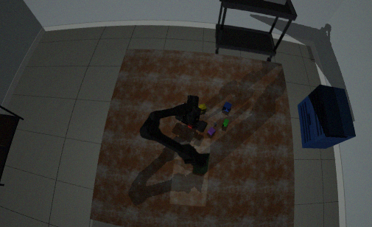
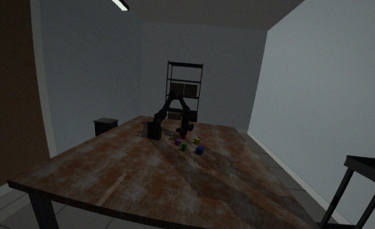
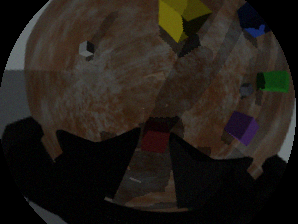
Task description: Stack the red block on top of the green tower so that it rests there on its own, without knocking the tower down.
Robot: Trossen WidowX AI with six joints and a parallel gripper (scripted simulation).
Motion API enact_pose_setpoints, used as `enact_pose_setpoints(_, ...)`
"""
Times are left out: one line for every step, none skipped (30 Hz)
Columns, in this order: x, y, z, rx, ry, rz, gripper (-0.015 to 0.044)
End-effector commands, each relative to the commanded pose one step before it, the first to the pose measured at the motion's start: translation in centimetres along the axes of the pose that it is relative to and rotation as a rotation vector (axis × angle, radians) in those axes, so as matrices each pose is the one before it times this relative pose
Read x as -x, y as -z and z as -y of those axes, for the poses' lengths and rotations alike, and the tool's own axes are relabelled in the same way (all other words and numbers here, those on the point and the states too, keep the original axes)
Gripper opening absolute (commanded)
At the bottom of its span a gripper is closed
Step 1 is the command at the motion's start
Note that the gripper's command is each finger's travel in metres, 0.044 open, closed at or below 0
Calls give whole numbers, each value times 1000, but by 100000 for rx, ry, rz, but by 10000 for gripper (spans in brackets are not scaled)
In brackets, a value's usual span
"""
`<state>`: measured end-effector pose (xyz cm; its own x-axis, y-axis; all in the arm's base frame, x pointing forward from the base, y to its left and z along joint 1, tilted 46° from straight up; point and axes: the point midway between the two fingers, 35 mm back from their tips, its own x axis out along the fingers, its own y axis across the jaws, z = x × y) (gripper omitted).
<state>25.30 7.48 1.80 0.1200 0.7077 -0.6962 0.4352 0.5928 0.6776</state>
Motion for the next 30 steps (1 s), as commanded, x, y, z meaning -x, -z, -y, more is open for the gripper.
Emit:
enact_pose_setpoints(-20, 97, -5, -539, -346, -392, 118)
enact_pose_setpoints(0, 0, 0, 0, 0, 0, 112)
enact_pose_setpoints(0, 0, 0, 0, 0, 0, 105)
enact_pose_setpoints(0, 0, 0, 0, 0, 0, 98)
enact_pose_setpoints(0, 0, 0, 0, 0, 0, 92)
enact_pose_setpoints(0, 0, 0, 0, 0, 0, 85)
enact_pose_setpoints(0, 0, 0, 0, 0, 0, 78)
enact_pose_setpoints(81, -10, 1, 1, 14, 7, 52)
enact_pose_setpoints(143, -16, 2, 1, 24, 12, 26)
enact_pose_setpoints(216, -23, 3, 2, 33, 16, 0)
enact_pose_setpoints(258, -24, 4, 2, 34, 16, 0)
enact_pose_setpoints(322, -25, 4, 2, 36, 16, 0)
enact_pose_setpoints(349, -22, 3, 1, 31, 14, 0)
enact_pose_setpoints(417, -20, 3, 1, 29, 12, 0)
enact_pose_setpoints(438, -15, 3, 1, 23, 9, 0)
enact_pose_setpoints(428, -10, 2, 0, 17, 6, 0)
enact_pose_setpoints(502, -8, 2, -1, 16, 5, 0)
enact_pose_setpoints(510, -4, 2, -1, 14, 4, 0)
enact_pose_setpoints(501, -2, 2, -2, 13, 3, 0)
enact_pose_setpoints(494, -2, 2, -2, 14, 4, 0)
enact_pose_setpoints(491, -2, 3, -3, 16, 4, 0)
enact_pose_setpoints(491, -2, 3, -4, 18, 4, 0)
enact_pose_setpoints(491, -2, 3, -4, 19, 4, 0)
enact_pose_setpoints(491, -3, 3, -5, 19, 4, 0)
enact_pose_setpoints(490, -2, 4, -5, 20, 3, 0)
enact_pose_setpoints(488, -2, 4, -6, 20, 3, 0)
enact_pose_setpoints(486, -2, 4, -6, 20, 2, 0)
enact_pose_setpoints(485, -2, 4, -6, 20, 2, 0)
enact_pose_setpoints(486, -2, 4, -7, 20, 1, 0)
enact_pose_setpoints(488, -2, 4, -7, 20, 1, 0)
